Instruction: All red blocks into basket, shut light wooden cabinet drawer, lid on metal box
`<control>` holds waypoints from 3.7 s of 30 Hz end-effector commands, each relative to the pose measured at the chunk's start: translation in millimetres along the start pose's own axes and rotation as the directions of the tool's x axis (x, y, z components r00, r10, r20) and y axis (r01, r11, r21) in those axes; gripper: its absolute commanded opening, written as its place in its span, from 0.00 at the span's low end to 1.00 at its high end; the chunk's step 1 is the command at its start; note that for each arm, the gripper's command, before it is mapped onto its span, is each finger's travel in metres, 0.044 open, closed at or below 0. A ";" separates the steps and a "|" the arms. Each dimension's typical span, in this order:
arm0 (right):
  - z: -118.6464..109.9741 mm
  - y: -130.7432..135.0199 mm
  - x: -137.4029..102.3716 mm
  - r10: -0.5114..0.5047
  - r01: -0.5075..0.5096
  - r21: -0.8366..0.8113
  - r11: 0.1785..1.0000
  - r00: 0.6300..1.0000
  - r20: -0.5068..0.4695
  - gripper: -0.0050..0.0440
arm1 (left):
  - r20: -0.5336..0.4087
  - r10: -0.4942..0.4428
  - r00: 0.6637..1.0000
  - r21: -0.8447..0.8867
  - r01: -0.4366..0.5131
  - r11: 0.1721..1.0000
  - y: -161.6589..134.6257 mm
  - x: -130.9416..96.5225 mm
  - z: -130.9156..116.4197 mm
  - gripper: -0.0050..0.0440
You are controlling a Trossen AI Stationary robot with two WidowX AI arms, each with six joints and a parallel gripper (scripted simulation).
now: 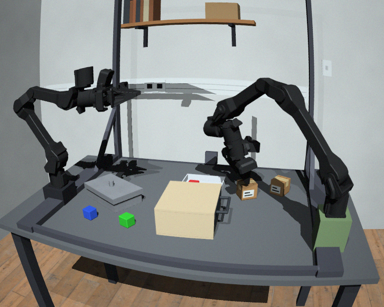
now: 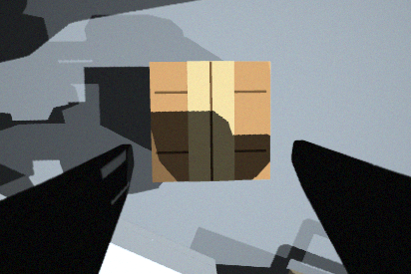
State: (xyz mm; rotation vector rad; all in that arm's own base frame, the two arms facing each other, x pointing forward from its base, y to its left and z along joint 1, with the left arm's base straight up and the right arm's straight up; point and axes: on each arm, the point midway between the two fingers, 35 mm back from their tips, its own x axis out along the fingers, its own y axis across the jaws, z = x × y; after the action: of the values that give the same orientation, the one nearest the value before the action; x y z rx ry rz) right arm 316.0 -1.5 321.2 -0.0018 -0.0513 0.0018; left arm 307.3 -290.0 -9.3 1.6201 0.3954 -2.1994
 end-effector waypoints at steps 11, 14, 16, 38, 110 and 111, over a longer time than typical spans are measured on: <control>12.2 -0.2 -3.3 0.001 -0.001 0.003 1.000 0.999 0.035 0.38 | -0.004 0.017 1.000 0.013 -0.017 1.000 3.8 8.2 5.3 0.82; 12.2 -0.2 -3.3 0.001 -0.001 0.003 1.000 0.999 0.035 0.38 | -0.011 0.033 0.999 0.018 -0.033 0.999 7.2 1.8 5.4 0.82; 12.2 -0.2 -3.3 0.001 -0.001 0.003 1.000 0.999 0.035 0.38 | -0.012 0.035 0.999 0.017 -0.035 0.999 6.0 5.3 6.1 0.82; 12.2 -0.2 -3.3 0.001 -0.001 0.003 1.000 0.999 0.035 0.38 | -0.003 0.016 1.000 0.012 -0.016 1.000 3.7 46.1 5.0 0.82; 12.2 -0.2 -3.3 0.001 -0.001 0.003 1.000 0.999 0.035 0.38 | -0.026 0.062 0.998 0.032 -0.061 0.998 10.8 -32.8 24.4 0.00; 12.2 -0.2 -3.3 0.001 -0.001 0.003 1.000 0.999 0.035 0.38 | -0.033 0.065 0.997 0.007 -0.064 0.998 12.2 -31.0 25.5 0.00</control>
State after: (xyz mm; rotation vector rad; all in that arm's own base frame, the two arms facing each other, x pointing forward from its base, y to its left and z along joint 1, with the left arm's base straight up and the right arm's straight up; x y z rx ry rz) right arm 316.0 -1.5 321.2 -0.0018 -0.0513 0.0018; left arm 293.6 -297.5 3.5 1.6232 0.3904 -2.1984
